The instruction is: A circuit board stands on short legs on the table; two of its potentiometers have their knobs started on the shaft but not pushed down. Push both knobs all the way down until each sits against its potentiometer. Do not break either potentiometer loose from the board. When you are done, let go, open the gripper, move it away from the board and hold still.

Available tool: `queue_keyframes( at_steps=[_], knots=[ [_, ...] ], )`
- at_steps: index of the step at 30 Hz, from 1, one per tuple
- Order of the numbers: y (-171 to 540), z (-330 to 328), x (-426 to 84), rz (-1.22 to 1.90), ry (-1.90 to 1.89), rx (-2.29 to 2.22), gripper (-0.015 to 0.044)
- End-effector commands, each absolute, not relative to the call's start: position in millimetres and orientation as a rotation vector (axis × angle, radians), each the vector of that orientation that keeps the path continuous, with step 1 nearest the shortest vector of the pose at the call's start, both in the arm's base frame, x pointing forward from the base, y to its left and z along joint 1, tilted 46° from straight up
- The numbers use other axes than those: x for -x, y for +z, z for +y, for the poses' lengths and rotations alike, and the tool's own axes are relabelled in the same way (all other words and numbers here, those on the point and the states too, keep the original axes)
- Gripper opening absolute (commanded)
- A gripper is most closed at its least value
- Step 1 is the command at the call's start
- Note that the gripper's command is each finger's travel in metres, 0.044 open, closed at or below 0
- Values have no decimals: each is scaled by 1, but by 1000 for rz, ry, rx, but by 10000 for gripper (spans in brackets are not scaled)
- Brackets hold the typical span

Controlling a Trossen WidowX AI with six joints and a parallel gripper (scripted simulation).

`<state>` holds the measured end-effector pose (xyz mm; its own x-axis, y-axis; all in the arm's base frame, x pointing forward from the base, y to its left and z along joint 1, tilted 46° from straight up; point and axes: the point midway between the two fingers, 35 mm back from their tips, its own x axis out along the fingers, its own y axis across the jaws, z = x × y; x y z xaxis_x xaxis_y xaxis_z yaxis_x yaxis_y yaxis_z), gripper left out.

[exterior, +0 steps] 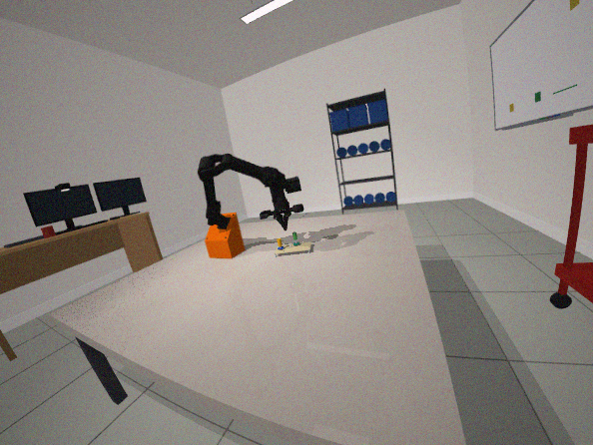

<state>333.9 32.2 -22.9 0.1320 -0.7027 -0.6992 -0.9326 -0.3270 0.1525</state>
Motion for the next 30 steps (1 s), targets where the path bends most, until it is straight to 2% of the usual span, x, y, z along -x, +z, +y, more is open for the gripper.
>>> queue_keyframes(
  at_steps=[1, 16, 30],
  knots=[
    [-24, 37, -335, 1558, 1136, 2171, 0],
    [-26, 49, -341, 1375, 1701, 2459, 0],
    [-28, 60, -346, 1063, 2272, 2646, 0]
  ],
)
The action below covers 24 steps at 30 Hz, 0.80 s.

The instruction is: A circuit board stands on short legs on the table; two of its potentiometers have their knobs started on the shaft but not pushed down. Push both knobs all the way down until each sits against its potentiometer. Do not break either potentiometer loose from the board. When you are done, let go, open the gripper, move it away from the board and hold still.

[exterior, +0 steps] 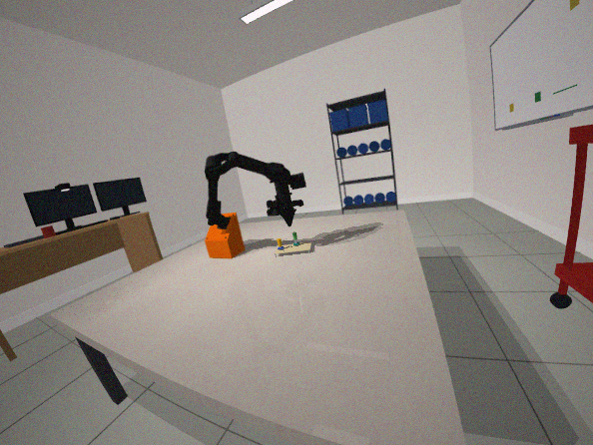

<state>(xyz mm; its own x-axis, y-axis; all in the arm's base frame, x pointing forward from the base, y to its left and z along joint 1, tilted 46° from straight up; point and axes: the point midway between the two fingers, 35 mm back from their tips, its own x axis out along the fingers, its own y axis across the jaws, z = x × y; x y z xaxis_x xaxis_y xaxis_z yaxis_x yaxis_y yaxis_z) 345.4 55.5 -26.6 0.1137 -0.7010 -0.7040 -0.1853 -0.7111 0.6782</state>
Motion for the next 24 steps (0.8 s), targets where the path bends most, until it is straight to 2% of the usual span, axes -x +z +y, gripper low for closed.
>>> queue_keyframes(
  at_steps=[1, 18, 24],
  knots=[
    [-28, 61, -346, -736, -1647, -1890, 0],
    [-30, 74, -351, -209, -1645, -1458, 0],
    [-30, 75, -351, -166, -1640, -1419, 0]
  ],
)
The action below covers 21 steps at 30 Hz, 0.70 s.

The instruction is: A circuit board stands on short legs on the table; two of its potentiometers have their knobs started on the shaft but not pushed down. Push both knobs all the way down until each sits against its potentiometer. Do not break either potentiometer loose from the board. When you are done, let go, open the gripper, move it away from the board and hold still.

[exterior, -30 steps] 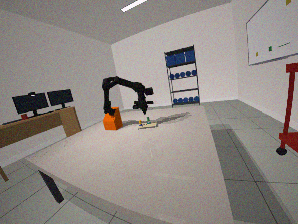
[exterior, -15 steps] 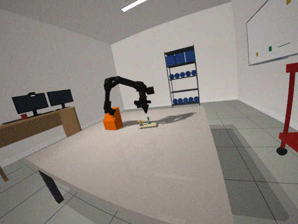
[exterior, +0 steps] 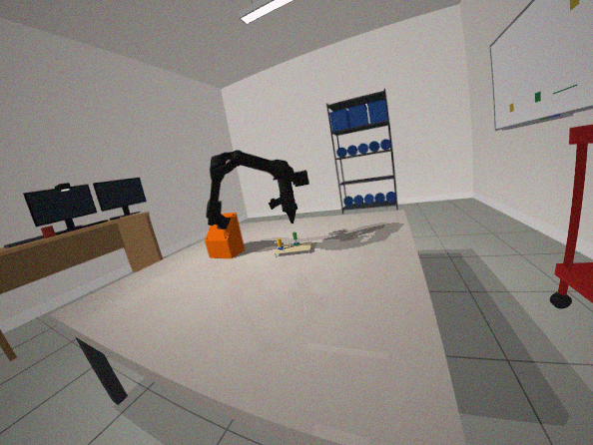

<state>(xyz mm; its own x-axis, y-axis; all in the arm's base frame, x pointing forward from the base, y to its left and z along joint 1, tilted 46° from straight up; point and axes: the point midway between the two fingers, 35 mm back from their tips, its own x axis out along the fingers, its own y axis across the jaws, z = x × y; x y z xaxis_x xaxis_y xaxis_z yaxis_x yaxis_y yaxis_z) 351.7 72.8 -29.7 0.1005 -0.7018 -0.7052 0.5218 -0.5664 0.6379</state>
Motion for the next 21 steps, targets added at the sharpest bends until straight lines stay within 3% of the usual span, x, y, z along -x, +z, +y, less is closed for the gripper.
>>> queue_keyframes(
  at_steps=[1, 21],
  knots=[
    [-30, 75, -351, -171, -1641, -1423, 0],
    [-32, 73, -352, -781, -1656, -1908, 0]
  ],
)
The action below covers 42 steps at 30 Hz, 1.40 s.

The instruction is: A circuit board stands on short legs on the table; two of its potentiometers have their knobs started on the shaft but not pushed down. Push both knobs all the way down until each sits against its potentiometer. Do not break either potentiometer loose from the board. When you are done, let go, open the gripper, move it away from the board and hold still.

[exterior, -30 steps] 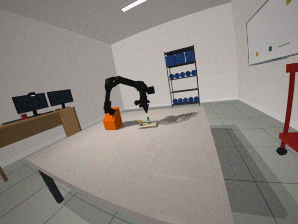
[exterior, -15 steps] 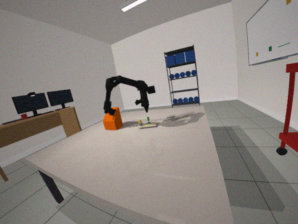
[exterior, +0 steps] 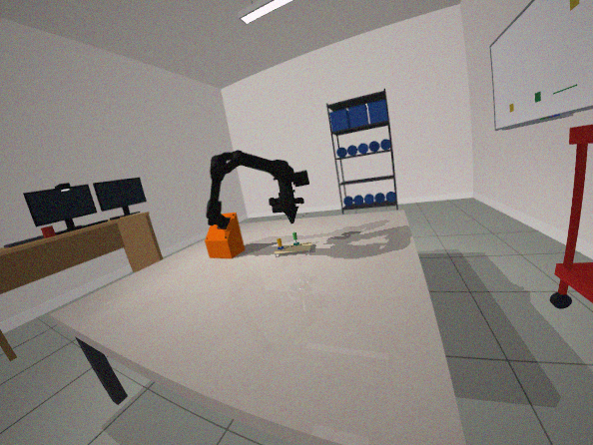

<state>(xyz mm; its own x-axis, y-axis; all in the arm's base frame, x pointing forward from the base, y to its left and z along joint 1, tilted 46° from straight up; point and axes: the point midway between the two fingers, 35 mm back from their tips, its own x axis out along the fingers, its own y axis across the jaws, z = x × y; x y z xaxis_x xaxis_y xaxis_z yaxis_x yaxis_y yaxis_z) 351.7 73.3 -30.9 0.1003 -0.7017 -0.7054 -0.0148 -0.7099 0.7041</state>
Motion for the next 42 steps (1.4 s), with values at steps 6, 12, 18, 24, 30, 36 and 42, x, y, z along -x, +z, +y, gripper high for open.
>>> queue_keyframes(
  at_steps=[6, 12, 18, 24, 30, 36, 42],
  knots=[
    [-32, 73, -352, -988, -1629, -2047, 0],
    [-33, 72, -352, -1204, -1584, -2178, 0],
    [-33, 72, -352, -1428, -1519, -2301, 0],
    [-34, 71, -352, -1660, -1433, -2412, 0],
    [-34, 71, -352, -1899, -1322, -2510, 0],
    [-35, 70, -352, -2146, -1182, -2592, 0],
    [-35, 70, -352, -2397, -1013, -2653, 0]
  ],
)
